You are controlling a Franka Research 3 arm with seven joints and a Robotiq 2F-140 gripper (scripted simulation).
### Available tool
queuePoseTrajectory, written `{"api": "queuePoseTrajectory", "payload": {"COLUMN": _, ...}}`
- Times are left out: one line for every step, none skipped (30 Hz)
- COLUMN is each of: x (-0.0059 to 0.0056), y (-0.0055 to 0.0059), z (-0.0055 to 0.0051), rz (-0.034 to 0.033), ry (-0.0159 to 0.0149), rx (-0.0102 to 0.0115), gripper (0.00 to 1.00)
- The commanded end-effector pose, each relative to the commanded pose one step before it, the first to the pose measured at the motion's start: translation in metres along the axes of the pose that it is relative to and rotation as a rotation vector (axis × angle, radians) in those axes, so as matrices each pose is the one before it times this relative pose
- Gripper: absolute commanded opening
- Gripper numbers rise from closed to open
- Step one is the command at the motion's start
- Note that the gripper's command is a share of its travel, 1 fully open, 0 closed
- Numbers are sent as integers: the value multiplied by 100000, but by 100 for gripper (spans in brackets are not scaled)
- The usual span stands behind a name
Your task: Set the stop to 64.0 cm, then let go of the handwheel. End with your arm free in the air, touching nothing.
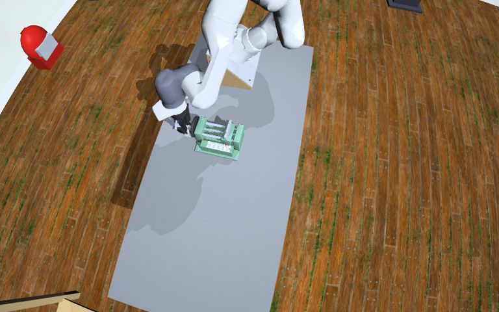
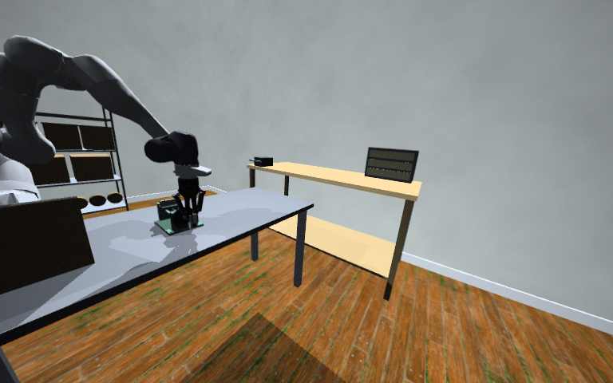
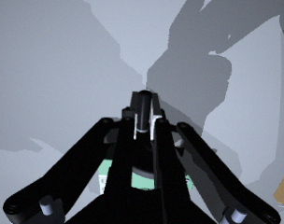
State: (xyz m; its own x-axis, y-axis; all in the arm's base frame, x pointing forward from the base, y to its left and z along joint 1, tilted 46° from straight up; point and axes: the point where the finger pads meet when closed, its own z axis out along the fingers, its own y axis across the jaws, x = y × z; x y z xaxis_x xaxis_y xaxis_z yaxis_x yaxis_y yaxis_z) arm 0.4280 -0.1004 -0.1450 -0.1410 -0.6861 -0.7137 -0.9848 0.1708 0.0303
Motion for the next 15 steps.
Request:
{"api": "queuePoseTrajectory", "payload": {"x": 111, "y": 383, "z": 281, "rz": -348, "ry": 103, "rx": -167, "gripper": 4}}
{"api": "queuePoseTrajectory", "payload": {"x": 0, "y": 51, "z": 25, "rz": 0, "ry": 0, "rx": 0, "gripper": 4}}
{"api": "queuePoseTrajectory", "payload": {"x": 0, "y": 0, "z": 0, "rz": 0, "ry": 0, "rx": 0, "gripper": 4}}
{"api": "queuePoseTrajectory", "payload": {"x": 0, "y": 0, "z": 0, "rz": 0, "ry": 0, "rx": 0, "gripper": 4}}
{"api": "queuePoseTrajectory", "payload": {"x": 0, "y": 53, "z": 26, "rz": 0, "ry": 0, "rx": 0, "gripper": 4}}
{"api": "queuePoseTrajectory", "payload": {"x": 0, "y": 55, "z": 27, "rz": 0, "ry": -1, "rx": 0, "gripper": 4}}
{"api": "queuePoseTrajectory", "payload": {"x": -1, "y": 57, "z": 27, "rz": 0, "ry": -1, "rx": 0, "gripper": 4}}
{"api": "queuePoseTrajectory", "payload": {"x": 1, "y": 60, "z": 17, "rz": 0, "ry": 1, "rx": 0, "gripper": 4}}
{"api": "queuePoseTrajectory", "payload": {"x": 0, "y": 62, "z": 18, "rz": 0, "ry": 1, "rx": 0, "gripper": 4}}
{"api": "queuePoseTrajectory", "payload": {"x": 0, "y": 63, "z": 18, "rz": 0, "ry": 0, "rx": 0, "gripper": 4}}
{"api": "queuePoseTrajectory", "payload": {"x": 0, "y": 65, "z": 19, "rz": 0, "ry": 0, "rx": 0, "gripper": 4}}
{"api": "queuePoseTrajectory", "payload": {"x": 0, "y": 67, "z": 19, "rz": 0, "ry": 0, "rx": 0, "gripper": 4}}
{"api": "queuePoseTrajectory", "payload": {"x": 0, "y": 69, "z": 20, "rz": 0, "ry": 0, "rx": 0, "gripper": 4}}
{"api": "queuePoseTrajectory", "payload": {"x": 0, "y": 71, "z": 20, "rz": 0, "ry": 0, "rx": 0, "gripper": 4}}
{"api": "queuePoseTrajectory", "payload": {"x": -1, "y": 73, "z": 21, "rz": 0, "ry": -1, "rx": 0, "gripper": 4}}
